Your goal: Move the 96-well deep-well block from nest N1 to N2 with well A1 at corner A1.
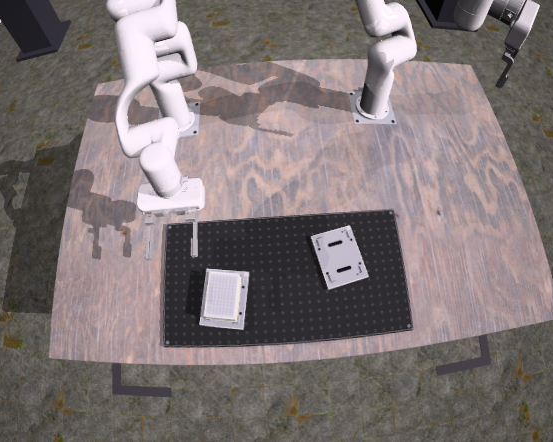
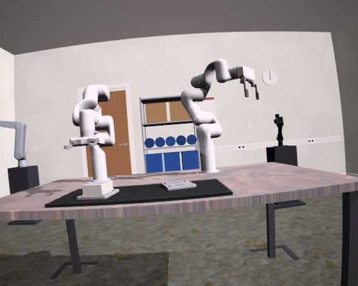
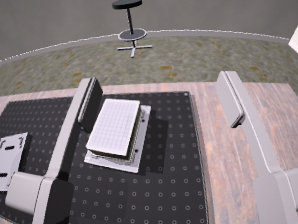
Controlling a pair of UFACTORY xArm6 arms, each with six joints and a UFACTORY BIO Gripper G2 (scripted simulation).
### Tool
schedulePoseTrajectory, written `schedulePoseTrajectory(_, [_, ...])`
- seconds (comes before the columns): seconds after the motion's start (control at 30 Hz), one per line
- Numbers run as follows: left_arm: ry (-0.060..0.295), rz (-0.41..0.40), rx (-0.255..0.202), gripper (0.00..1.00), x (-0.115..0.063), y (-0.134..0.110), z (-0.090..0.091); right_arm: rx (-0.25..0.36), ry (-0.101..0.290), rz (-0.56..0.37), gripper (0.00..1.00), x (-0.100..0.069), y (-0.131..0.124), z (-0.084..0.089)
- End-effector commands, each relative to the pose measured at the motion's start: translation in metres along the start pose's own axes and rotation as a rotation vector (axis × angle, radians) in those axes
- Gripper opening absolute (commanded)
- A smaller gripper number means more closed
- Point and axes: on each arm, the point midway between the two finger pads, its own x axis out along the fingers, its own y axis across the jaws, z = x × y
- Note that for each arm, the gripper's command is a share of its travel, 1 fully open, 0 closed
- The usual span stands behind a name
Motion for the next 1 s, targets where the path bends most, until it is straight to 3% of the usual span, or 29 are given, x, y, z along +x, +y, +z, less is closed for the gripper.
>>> schedulePoseTrajectory(0.0, [0.003, 0.001, 0.0, 1.0, -0.001, 0.0, 0.0, 0.001, -0.002, 0.001, 0.37, -0.009, -0.012, 0.015])
schedulePoseTrajectory(0.7, [0.003, 0.001, 0.0, 1.0, -0.001, 0.0, 0.0, 0.0, -0.002, 0.001, 0.37, -0.052, -0.07, 0.077])
schedulePoseTrajectory(0.97, [0.003, 0.001, 0.0, 1.0, -0.001, 0.0, 0.0, 0.0, -0.002, 0.001, 0.37, -0.053, -0.071, 0.078])
